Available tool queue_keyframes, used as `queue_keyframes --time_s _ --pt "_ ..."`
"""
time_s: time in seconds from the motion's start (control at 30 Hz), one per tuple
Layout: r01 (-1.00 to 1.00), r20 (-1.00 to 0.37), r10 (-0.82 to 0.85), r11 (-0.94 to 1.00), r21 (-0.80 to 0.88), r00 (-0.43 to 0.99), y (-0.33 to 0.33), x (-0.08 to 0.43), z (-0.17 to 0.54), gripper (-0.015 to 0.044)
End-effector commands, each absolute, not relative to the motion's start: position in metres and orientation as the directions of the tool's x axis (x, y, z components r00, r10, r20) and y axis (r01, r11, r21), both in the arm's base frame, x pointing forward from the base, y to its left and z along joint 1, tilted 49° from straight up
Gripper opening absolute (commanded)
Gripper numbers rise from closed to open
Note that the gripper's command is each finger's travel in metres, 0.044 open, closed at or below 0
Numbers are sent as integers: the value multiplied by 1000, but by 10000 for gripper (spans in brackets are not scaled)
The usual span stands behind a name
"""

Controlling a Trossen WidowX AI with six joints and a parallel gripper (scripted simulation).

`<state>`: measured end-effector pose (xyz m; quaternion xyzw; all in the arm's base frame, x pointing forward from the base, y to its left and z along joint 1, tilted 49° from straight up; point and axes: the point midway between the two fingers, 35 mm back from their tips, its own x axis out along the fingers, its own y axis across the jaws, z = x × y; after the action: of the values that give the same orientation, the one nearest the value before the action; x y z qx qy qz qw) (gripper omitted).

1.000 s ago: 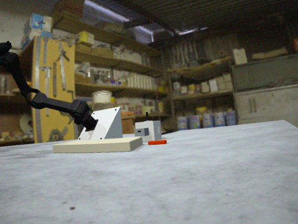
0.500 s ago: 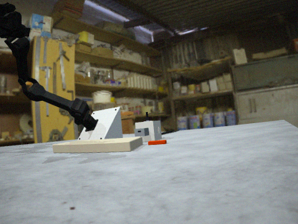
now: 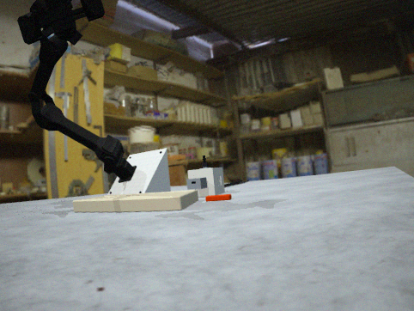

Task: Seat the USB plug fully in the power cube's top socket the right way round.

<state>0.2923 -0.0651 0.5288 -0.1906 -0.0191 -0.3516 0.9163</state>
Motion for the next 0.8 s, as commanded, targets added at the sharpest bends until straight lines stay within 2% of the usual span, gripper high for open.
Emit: queue_keyframes --time_s 0.0,0.03,0.17,0.37,0.77 --pt "556 31 -580 763 -328 814 -37 339 476 440" --pt "556 30 -580 764 -328 814 -37 339 476 440" --pt "503 -133 -538 835 -225 833 -13 376 418 440" --pt "498 -327 -501 862 -98 802 13 404 343 440" --pt "659 -628 -494 751 39 601 52 408 207 440"
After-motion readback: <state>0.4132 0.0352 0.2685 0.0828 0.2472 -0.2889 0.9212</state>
